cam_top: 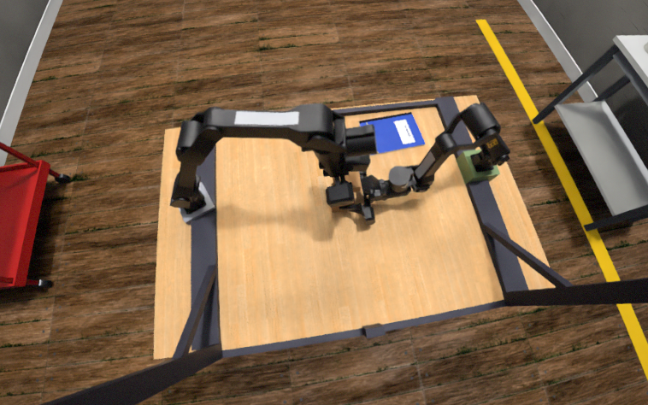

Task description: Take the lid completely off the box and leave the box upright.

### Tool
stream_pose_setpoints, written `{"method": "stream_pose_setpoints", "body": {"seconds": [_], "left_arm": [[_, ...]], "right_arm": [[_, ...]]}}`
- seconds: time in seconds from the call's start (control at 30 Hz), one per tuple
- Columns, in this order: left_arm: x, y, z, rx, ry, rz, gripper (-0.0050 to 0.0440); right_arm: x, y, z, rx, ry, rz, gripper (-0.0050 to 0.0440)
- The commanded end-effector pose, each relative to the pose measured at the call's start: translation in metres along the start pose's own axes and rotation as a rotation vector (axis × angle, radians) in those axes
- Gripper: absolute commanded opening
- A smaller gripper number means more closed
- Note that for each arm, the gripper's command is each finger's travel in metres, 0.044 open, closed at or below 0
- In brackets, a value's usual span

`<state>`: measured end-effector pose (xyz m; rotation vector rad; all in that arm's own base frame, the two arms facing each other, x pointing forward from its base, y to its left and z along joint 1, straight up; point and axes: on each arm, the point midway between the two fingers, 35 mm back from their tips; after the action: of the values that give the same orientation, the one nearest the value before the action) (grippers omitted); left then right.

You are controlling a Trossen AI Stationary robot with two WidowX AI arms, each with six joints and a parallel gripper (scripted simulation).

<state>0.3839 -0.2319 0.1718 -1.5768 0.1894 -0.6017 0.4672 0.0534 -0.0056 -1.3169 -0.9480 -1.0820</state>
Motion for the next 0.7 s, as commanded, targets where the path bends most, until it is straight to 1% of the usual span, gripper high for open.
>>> {"method": "stream_pose_setpoints", "body": {"seconds": [0.0,0.13,0.23,0.27,0.3,0.37,0.43,0.5,0.6,0.67], "left_arm": [[0.003,-0.012,0.000,-0.002,-0.001,-0.031,-0.0050],[0.003,-0.012,0.000,-0.002,-0.001,-0.031,-0.0050],[0.003,-0.012,0.000,-0.002,-0.001,-0.031,-0.0050],[0.001,0.003,-0.020,-0.013,0.048,-0.006,-0.0050],[0.001,0.007,-0.035,-0.025,0.081,-0.006,-0.0050],[0.000,0.012,-0.047,-0.027,0.090,-0.007,-0.0050],[-0.001,0.018,-0.056,-0.024,0.095,-0.008,-0.0050],[-0.002,0.024,-0.066,-0.042,0.142,-0.007,-0.0050],[-0.004,0.039,-0.087,-0.049,0.171,-0.008,-0.0050],[-0.006,0.049,-0.102,-0.072,0.247,-0.007,-0.0050]], "right_arm": [[0.011,0.000,0.001,0.004,0.005,-0.025,0.0240],[0.011,0.000,0.001,0.004,0.005,-0.025,0.0336],[0.011,0.000,0.001,0.004,0.005,-0.025,0.0342],[0.012,-0.002,0.001,0.004,0.005,-0.024,0.0366],[0.016,-0.005,0.002,0.007,0.006,-0.033,0.0390],[0.015,-0.013,0.002,0.005,0.008,-0.033,0.0438],[0.014,-0.025,0.002,0.005,0.011,-0.032,0.0440],[0.014,-0.036,0.002,0.005,0.011,-0.031,0.0440],[0.012,-0.060,0.002,0.005,0.011,-0.029,0.0440],[0.011,-0.076,0.002,0.004,0.011,-0.026,0.0440]]}}
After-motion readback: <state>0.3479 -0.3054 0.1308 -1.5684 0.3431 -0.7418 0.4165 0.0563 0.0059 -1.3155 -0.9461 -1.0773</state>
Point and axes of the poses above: on each arm, the point midway between the two fingers, 35 mm back from their tips, its own y axis out along the fingers, its own z axis across the jaws, x = y × z, and after that the axes turned 3 degrees about y, right-handed
